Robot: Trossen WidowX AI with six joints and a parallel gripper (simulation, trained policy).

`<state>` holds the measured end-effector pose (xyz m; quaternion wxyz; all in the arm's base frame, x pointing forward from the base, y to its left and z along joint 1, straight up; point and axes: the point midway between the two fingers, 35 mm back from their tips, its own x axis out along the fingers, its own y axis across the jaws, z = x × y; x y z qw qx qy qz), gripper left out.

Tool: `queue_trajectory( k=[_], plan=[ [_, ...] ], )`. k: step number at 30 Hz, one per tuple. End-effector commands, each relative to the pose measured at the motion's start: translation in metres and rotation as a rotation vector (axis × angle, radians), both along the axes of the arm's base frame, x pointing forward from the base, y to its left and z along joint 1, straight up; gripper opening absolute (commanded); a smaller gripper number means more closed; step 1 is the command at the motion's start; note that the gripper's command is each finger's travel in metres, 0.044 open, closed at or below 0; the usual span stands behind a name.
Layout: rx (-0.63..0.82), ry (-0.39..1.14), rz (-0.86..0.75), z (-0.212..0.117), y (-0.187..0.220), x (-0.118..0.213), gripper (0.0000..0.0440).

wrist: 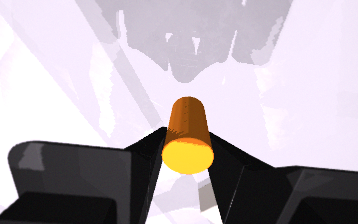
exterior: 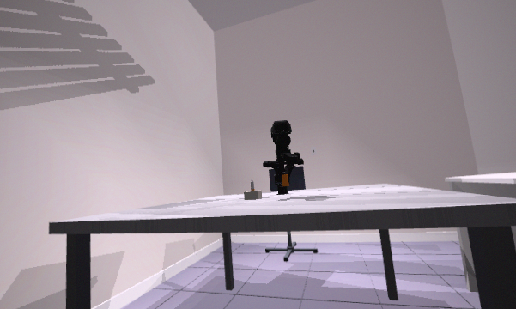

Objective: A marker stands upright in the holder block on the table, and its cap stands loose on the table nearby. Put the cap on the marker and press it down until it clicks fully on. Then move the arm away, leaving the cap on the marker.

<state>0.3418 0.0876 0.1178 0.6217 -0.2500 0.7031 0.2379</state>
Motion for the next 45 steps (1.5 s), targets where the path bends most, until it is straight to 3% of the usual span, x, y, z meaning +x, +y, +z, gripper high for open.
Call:
queue_trajectory(
  k=[1, 30, 45],
  plan=[
    [0.001, -0.008, -0.013, 0.013, -0.013, -0.001, 0.0053],
    [0.03, 0.017, -0.184, 0.056, -0.121, -0.04, 0.0],
    [0.035, -0.002, -0.295, 0.063, -0.176, -0.064, 0.0]
  ],
)
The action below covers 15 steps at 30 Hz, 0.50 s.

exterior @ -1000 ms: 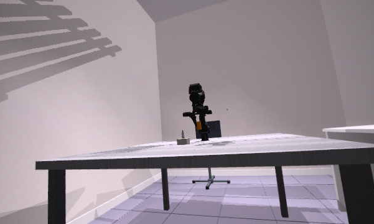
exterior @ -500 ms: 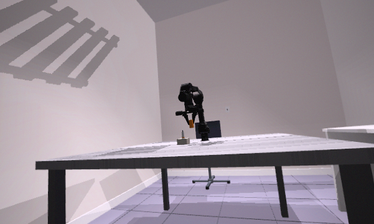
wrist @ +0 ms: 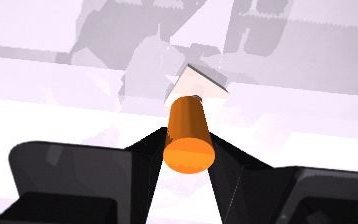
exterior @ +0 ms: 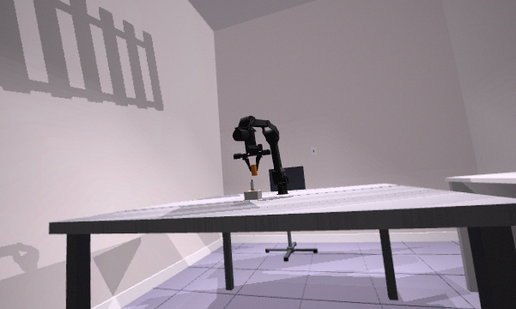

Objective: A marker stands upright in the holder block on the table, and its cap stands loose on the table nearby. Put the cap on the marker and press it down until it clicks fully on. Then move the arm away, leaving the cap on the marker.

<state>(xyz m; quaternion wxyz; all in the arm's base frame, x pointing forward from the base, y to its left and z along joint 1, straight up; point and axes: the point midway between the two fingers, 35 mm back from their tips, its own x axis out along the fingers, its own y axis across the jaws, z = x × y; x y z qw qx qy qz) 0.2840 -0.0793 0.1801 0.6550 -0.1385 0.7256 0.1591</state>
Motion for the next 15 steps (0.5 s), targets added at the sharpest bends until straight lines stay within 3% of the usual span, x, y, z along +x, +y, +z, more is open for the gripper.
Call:
queue_trajectory(
  k=[1, 15],
  plan=[
    [0.002, 0.005, -0.018, 0.0, -0.011, -0.007, 0.0],
    [0.028, 0.017, -0.055, -0.019, -0.021, -0.012, 0.0]
  ],
)
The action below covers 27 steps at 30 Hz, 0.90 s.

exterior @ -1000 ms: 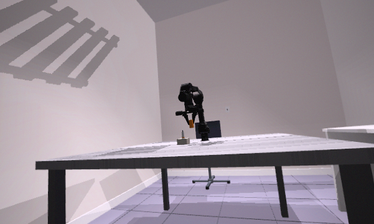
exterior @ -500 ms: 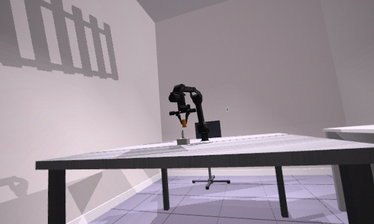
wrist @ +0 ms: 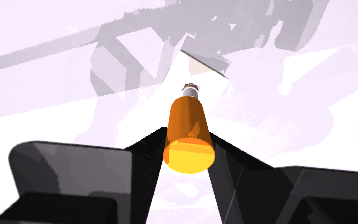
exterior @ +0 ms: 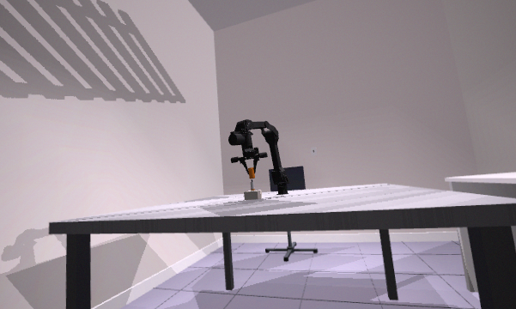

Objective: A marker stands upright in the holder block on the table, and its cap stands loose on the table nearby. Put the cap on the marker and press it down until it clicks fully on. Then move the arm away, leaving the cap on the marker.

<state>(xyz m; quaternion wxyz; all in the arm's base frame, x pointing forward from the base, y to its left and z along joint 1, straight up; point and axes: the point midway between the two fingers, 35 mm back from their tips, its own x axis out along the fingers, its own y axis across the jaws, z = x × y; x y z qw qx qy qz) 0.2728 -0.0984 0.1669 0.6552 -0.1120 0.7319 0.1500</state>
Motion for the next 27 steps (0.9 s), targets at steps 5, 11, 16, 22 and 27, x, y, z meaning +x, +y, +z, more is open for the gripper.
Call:
queue_trajectory(
  k=[5, 11, 16, 22, 27],
  plan=[
    [0.014, 0.009, -0.008, -0.016, -0.002, -0.001, 0.0],
    [0.031, 0.021, 0.005, -0.032, -0.002, -0.002, 0.0],
    [0.042, 0.027, 0.02, -0.046, -0.001, -0.002, 0.0],
    [0.048, 0.033, 0.041, -0.062, -0.001, -0.004, 0.0001],
    [0.043, 0.048, 0.054, -0.071, -0.001, -0.006, 0.0107]
  ],
)
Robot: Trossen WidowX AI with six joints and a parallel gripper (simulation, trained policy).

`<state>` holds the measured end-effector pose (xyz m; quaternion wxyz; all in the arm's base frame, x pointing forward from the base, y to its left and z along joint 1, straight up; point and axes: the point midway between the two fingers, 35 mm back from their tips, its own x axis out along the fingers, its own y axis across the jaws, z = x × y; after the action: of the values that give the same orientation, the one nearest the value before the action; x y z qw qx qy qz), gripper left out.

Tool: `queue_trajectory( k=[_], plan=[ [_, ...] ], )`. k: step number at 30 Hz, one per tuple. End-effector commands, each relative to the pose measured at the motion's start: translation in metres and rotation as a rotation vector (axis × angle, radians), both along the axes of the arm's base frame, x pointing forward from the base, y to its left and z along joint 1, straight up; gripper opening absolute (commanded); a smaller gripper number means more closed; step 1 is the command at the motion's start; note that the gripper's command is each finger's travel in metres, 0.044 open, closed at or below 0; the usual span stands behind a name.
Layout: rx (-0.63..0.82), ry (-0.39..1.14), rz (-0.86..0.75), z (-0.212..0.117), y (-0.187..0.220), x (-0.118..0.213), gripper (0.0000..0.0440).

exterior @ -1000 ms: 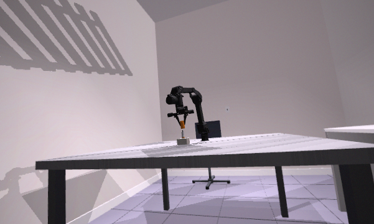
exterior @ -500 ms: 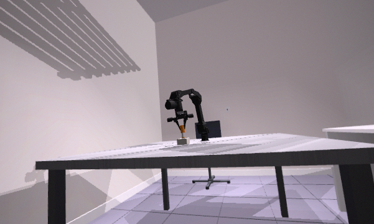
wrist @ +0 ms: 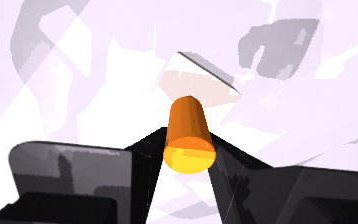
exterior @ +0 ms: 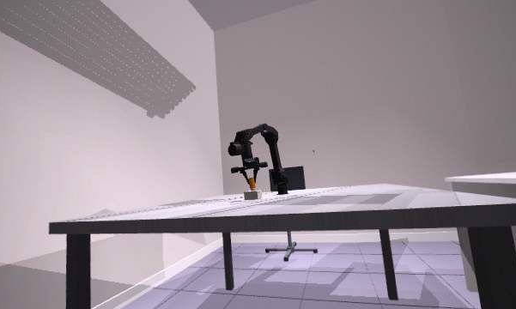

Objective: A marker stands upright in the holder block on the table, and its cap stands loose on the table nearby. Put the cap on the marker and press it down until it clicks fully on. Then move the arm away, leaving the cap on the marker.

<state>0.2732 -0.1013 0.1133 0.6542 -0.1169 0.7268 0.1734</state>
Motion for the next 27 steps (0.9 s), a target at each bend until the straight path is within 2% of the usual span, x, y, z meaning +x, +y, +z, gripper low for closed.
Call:
queue_trajectory(
  k=[1, 2, 5, 7, 17, 27],
  plan=[
    [0.012, 0.05, 0.016, -0.018, 0.001, -0.007, 0.0133],
    [0.012, 0.052, 0.017, -0.019, 0.001, -0.007, 0.0159],
    [0.018, 0.062, 0.021, -0.021, 0.003, -0.01, 0.017],
    [0.025, 0.067, 0.025, -0.019, 0.005, -0.014, 0.0195],
    [0.014, 0.04, 0.043, -0.012, 0.008, -0.02, 0.044],
    [-0.029, -0.056, 0.05, 0.017, 0.003, -0.012, 0.044]
  ],
)
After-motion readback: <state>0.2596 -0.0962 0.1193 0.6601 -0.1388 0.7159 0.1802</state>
